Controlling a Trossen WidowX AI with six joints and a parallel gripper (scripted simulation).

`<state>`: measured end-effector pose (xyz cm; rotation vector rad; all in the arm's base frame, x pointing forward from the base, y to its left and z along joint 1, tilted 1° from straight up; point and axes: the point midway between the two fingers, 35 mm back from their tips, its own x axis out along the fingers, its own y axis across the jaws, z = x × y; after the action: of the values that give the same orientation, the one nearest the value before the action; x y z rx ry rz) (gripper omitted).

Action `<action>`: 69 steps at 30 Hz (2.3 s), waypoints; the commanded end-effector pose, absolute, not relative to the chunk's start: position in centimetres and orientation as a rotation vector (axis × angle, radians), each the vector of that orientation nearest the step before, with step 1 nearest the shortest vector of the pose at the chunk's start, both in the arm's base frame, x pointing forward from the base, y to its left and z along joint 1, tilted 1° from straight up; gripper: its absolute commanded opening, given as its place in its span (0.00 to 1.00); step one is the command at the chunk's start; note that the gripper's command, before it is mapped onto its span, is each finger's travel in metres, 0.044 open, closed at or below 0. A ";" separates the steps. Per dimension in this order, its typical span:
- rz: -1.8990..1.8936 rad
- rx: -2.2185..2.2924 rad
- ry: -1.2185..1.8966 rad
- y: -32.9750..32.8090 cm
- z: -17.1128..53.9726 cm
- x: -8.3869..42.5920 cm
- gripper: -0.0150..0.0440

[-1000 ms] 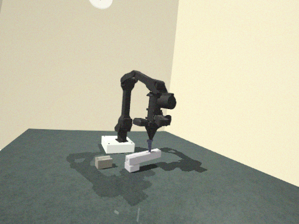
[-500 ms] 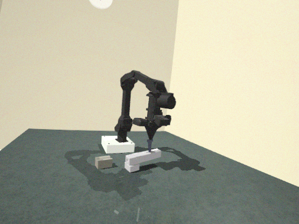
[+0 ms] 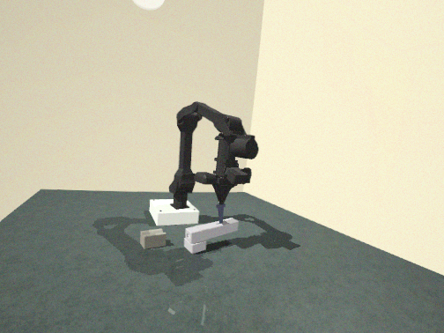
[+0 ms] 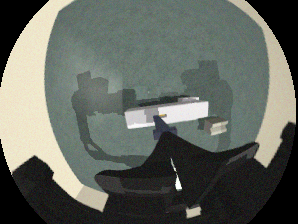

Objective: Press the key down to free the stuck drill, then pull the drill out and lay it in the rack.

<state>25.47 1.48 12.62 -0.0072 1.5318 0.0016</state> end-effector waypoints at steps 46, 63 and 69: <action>-0.003 -0.010 1.543 1.6 10.7 25.3 0.25; -0.003 -0.010 1.542 1.7 11.7 25.5 0.43; -0.003 -0.010 1.542 1.6 16.9 25.8 0.70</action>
<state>25.62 1.58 14.62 -0.0174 1.5515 -0.0024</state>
